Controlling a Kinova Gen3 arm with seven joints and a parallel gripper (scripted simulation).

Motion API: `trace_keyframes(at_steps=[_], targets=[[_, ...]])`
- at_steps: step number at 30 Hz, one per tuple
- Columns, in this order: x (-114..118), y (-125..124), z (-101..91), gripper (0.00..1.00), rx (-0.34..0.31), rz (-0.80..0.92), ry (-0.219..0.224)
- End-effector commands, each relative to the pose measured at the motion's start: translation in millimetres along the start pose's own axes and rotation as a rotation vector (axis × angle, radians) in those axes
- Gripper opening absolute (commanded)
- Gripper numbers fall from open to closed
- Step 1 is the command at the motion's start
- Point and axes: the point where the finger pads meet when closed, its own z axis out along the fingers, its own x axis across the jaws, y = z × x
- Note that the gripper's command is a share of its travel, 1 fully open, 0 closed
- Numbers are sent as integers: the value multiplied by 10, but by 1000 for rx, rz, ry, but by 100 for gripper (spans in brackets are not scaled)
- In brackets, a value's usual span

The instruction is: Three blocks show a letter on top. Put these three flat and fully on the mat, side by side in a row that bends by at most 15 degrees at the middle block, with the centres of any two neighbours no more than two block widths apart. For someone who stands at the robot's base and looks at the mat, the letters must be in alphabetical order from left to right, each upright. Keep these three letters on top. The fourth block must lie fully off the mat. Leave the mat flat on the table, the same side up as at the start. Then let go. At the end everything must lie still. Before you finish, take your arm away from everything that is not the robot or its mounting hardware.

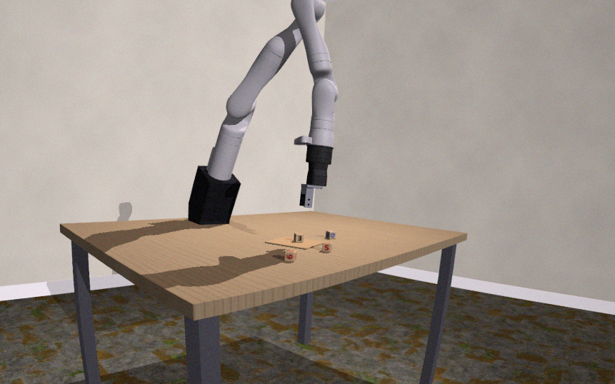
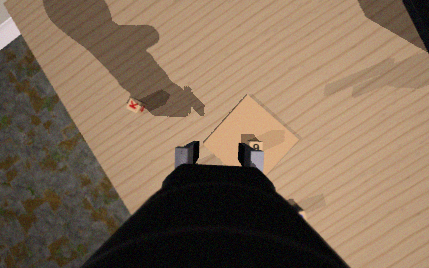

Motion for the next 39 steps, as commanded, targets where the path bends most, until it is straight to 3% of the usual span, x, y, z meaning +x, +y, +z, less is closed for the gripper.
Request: trace_keyframes(at_steps=[1,39], targets=[[-8,30,-15,100,-10,2,-6],[207,31,-71,100,-21,-7,0]])
